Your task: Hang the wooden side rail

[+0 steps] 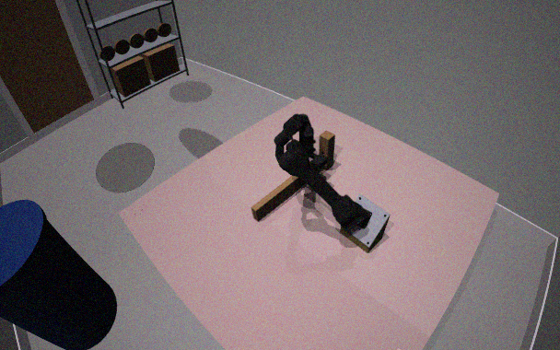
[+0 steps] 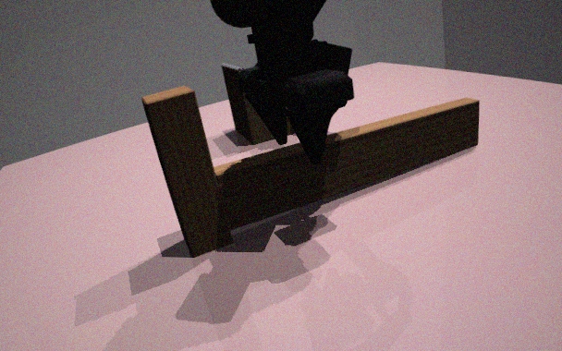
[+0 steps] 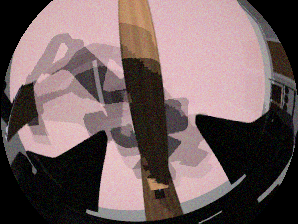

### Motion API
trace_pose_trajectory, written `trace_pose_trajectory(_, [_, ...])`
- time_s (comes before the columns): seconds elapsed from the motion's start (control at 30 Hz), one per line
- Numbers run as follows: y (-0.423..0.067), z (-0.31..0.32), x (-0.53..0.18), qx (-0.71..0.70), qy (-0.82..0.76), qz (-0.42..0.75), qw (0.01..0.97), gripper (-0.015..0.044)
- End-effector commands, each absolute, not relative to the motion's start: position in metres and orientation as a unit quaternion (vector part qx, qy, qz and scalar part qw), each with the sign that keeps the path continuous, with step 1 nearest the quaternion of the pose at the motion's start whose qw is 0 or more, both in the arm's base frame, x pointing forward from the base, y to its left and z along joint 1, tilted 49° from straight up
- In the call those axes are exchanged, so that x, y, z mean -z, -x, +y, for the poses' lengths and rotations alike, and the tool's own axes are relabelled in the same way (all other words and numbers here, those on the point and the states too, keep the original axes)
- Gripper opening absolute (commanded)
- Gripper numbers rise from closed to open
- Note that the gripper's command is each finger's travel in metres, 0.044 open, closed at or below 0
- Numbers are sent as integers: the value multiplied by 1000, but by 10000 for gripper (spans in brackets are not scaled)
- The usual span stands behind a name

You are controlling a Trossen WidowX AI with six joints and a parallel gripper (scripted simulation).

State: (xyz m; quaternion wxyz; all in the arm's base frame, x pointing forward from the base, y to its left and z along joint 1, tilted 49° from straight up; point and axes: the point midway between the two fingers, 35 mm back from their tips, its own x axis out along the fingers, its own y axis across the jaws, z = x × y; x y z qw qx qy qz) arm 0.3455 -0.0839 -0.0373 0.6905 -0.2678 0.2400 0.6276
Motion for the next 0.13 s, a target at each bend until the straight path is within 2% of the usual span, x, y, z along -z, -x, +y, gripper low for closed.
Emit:
trace_pose_trajectory(0.0, [-346, -84, 37, -627, 269, 240, 691, 440])
trace_pose_trajectory(0.1, [-346, -84, 37, -627, 269, 240, 691, 440])
